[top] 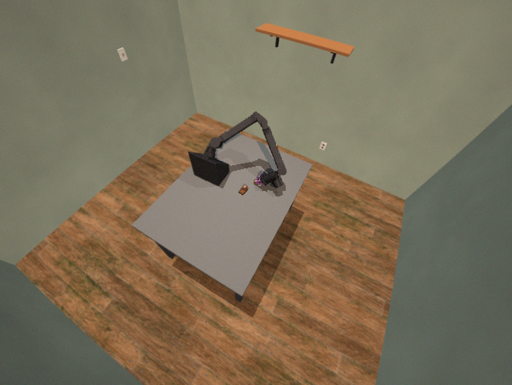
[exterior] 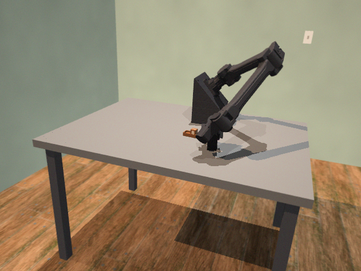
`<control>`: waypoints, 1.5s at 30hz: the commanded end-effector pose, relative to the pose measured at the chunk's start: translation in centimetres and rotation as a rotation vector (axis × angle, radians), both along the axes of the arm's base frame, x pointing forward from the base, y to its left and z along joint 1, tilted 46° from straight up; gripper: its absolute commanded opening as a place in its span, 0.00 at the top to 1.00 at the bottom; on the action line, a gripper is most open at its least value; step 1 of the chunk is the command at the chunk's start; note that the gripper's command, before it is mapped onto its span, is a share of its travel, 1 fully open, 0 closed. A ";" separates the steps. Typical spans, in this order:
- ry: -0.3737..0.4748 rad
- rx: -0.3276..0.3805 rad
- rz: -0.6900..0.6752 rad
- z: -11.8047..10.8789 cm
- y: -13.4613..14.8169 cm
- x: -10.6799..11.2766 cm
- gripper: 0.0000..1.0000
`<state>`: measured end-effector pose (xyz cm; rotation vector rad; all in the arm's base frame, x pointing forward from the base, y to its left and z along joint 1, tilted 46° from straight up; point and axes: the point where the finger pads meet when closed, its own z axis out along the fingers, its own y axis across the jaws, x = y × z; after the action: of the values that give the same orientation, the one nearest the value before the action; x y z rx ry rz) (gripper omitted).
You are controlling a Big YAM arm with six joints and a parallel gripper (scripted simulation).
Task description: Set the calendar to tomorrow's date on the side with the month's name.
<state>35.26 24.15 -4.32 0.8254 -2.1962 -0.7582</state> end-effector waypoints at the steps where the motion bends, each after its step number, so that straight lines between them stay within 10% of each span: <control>1: -0.035 0.010 0.001 0.2 0.9 1.2 0.74; 45: -0.034 0.010 0.000 0.2 1.1 1.2 0.74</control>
<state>35.16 24.33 -4.56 0.8239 -2.1949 -0.7574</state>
